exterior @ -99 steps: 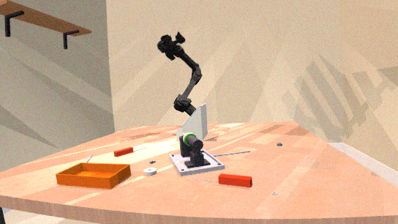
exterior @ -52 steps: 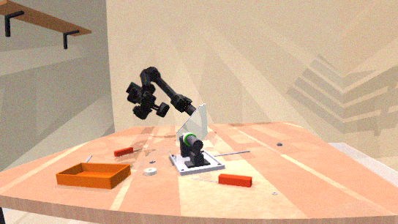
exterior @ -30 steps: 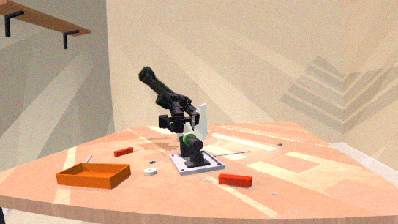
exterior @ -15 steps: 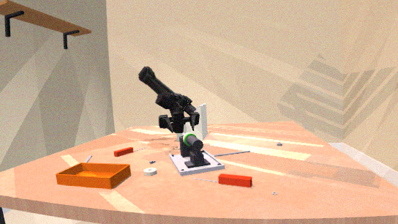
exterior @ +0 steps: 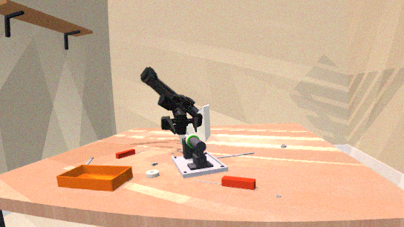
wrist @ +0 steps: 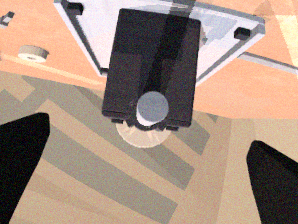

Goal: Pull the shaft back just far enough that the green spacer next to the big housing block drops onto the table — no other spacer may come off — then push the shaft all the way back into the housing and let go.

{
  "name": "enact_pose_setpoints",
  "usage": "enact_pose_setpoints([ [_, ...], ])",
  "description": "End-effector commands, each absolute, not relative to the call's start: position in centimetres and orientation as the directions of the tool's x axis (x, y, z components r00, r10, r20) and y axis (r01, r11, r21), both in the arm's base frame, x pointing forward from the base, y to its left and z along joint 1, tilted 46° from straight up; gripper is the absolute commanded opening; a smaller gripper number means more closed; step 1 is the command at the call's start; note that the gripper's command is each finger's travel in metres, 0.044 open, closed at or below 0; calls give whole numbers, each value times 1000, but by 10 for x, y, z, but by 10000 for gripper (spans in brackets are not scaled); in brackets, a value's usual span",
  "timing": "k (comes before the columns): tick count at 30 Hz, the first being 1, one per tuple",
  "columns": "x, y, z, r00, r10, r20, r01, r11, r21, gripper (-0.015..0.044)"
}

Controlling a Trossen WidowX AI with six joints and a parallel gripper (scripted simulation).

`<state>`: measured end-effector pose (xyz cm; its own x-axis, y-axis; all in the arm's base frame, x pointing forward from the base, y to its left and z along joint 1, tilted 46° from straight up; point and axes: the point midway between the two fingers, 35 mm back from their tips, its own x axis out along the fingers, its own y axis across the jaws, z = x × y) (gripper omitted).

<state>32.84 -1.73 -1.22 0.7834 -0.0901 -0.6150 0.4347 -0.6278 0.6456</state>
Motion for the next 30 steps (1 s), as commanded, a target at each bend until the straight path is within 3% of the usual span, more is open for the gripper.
enact_pose_setpoints([
  [1, 328, -18, -12, 784, -96, -614, 429, -631, 646, 440],
  [30, 361, -23, -37, 785, -96, -613, 428, -631, 647, 440],
])
